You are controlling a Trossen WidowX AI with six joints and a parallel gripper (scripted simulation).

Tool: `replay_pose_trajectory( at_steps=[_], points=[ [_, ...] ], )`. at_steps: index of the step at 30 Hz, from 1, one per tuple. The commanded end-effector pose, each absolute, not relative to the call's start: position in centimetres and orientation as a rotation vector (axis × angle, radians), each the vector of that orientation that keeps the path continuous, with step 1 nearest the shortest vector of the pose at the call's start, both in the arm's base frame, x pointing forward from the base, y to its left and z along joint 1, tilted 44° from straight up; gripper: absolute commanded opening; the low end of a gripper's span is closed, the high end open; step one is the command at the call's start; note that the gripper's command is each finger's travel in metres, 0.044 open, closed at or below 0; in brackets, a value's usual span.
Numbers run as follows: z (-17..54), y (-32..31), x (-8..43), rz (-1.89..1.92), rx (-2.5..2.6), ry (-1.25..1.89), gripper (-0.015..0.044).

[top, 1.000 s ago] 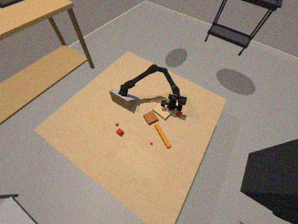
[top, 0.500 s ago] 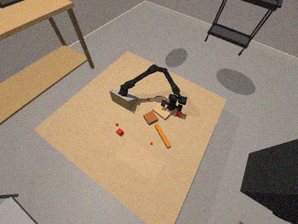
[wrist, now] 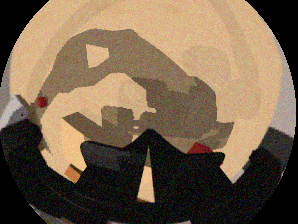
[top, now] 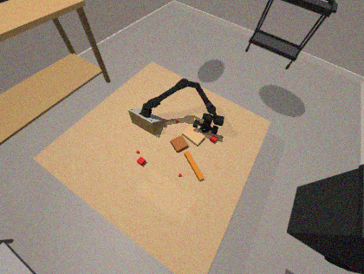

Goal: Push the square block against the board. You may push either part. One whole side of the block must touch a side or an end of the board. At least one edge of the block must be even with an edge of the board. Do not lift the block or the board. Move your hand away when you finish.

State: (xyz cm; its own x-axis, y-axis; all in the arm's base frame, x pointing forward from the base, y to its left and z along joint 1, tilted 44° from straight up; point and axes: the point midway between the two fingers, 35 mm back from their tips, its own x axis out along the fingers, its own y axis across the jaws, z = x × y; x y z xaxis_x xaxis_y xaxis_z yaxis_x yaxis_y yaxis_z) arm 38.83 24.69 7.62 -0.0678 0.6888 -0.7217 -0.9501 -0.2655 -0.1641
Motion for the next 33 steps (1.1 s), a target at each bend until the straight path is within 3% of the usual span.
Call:
replay_pose_trajectory(
  at_steps=[1,20,33],
  points=[
    [8.4,25.2,38.7,1.654,-0.845,0.417,0.0],
    [12.4,21.5,39.1,1.652,-0.841,0.423,0.0],
    [10.4,19.6,40.8,1.484,-0.526,0.747,0.0]
  ],
)
